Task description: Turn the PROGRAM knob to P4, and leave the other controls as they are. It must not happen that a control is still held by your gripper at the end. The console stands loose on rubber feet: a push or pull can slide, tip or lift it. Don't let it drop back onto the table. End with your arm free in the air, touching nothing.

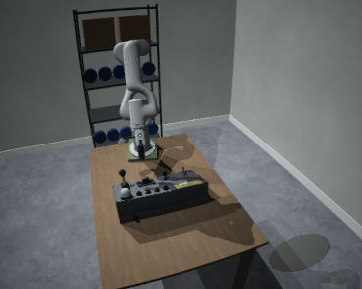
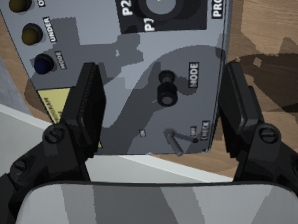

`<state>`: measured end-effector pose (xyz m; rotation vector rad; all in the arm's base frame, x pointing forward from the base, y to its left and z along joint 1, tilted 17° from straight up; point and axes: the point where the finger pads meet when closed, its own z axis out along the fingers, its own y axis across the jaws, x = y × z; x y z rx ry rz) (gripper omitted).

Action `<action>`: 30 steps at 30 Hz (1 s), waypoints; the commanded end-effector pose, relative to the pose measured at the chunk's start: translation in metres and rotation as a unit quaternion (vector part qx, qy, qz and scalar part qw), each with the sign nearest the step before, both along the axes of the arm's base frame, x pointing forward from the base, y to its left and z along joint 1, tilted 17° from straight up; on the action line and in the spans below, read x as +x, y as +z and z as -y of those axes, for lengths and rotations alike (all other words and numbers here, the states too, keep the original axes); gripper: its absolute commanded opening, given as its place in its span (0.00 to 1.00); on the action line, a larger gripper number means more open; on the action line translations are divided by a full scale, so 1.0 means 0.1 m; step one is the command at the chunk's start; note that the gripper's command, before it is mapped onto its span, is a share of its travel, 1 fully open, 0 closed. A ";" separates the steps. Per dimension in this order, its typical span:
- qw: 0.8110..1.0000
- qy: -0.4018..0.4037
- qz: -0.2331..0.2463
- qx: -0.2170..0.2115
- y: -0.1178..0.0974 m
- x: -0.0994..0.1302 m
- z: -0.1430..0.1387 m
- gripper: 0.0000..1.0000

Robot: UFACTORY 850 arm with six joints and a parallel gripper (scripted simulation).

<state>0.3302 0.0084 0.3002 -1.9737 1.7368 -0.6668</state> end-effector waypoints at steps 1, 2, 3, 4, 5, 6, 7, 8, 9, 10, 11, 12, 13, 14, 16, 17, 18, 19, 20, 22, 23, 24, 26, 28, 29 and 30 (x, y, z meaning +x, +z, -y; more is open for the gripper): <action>1.000 0.016 -0.004 0.019 0.02 0.00 0.01 0.76; 1.000 0.016 -0.004 0.019 0.02 0.00 0.01 0.76; 1.000 0.016 -0.004 0.019 0.02 -0.01 0.01 0.76; 1.000 0.016 -0.004 0.019 0.02 -0.01 0.01 0.76; 1.000 0.016 -0.004 0.019 0.02 -0.01 0.01 0.76; 1.000 0.016 -0.004 0.019 0.02 -0.01 0.01 0.76; 1.000 0.016 -0.004 0.019 0.02 -0.01 0.01 0.76; 1.000 0.016 -0.004 0.019 0.02 -0.01 0.01 0.76; 1.000 0.016 -0.004 0.019 0.02 -0.01 0.01 0.76; 1.000 0.016 -0.004 0.019 0.02 -0.01 0.01 1.00; 1.000 0.016 -0.004 0.019 0.02 -0.01 0.01 1.00; 1.000 0.016 -0.004 0.019 0.02 -0.01 0.01 1.00; 1.000 0.016 -0.004 0.019 0.02 -0.01 0.01 1.00; 1.000 0.016 -0.004 0.019 0.02 -0.01 0.01 1.00; 1.000 0.016 -0.004 0.019 0.02 -0.01 0.01 1.00; 1.000 0.016 -0.004 0.019 0.02 -0.01 0.01 1.00; 1.000 0.016 -0.004 0.019 0.02 -0.01 0.01 1.00; 1.000 0.016 -0.004 0.019 0.02 -0.01 0.01 1.00; 1.000 0.016 -0.004 0.019 0.02 -0.01 0.01 1.00; 1.000 0.016 -0.004 0.019 0.02 -0.01 0.01 1.00; 1.000 0.016 -0.004 0.019 0.02 -0.01 0.01 1.00; 1.000 0.016 -0.004 0.019 0.02 -0.01 0.01 1.00; 1.000 0.016 -0.004 0.019 0.02 -0.01 0.01 1.00; 1.000 0.016 -0.004 0.019 0.02 -0.01 0.01 1.00; 1.000 0.016 -0.004 0.019 0.02 -0.01 0.01 1.00; 1.000 0.016 -0.004 0.019 0.02 -0.01 0.01 1.00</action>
